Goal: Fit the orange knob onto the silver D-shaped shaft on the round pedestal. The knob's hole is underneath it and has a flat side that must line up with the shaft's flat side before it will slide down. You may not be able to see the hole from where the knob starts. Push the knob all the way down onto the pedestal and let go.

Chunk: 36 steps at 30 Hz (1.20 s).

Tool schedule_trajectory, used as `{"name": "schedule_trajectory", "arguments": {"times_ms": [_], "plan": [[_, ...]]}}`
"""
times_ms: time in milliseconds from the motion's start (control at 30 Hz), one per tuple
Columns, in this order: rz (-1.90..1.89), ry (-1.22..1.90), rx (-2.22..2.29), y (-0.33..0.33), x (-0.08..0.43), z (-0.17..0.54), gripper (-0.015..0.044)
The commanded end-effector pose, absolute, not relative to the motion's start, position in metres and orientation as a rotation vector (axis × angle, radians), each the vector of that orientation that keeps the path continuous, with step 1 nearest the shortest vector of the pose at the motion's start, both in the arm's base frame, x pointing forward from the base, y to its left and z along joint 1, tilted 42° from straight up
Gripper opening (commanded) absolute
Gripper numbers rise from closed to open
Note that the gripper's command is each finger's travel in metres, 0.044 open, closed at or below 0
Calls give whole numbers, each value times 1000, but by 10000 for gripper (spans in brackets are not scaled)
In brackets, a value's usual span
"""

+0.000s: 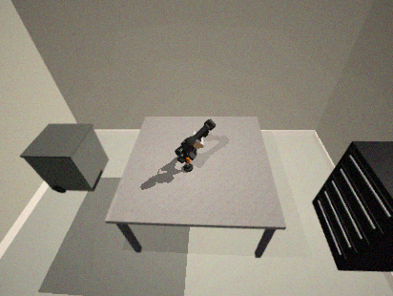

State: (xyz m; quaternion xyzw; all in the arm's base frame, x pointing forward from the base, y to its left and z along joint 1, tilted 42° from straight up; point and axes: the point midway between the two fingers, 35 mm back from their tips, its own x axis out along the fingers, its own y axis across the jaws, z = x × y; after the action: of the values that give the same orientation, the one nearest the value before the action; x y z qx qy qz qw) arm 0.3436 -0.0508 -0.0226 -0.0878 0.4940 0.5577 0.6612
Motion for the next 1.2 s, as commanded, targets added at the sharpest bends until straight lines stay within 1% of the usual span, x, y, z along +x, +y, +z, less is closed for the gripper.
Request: {"name": "schedule_trajectory", "arguments": {"times_ms": [0, 233, 1167], "plan": [[1256, 1117, -205, -49, 345, -28, 0], [1254, 1120, -201, -38, 343, -42, 0], [1259, 1113, -208, -40, 345, -39, 0]]}}
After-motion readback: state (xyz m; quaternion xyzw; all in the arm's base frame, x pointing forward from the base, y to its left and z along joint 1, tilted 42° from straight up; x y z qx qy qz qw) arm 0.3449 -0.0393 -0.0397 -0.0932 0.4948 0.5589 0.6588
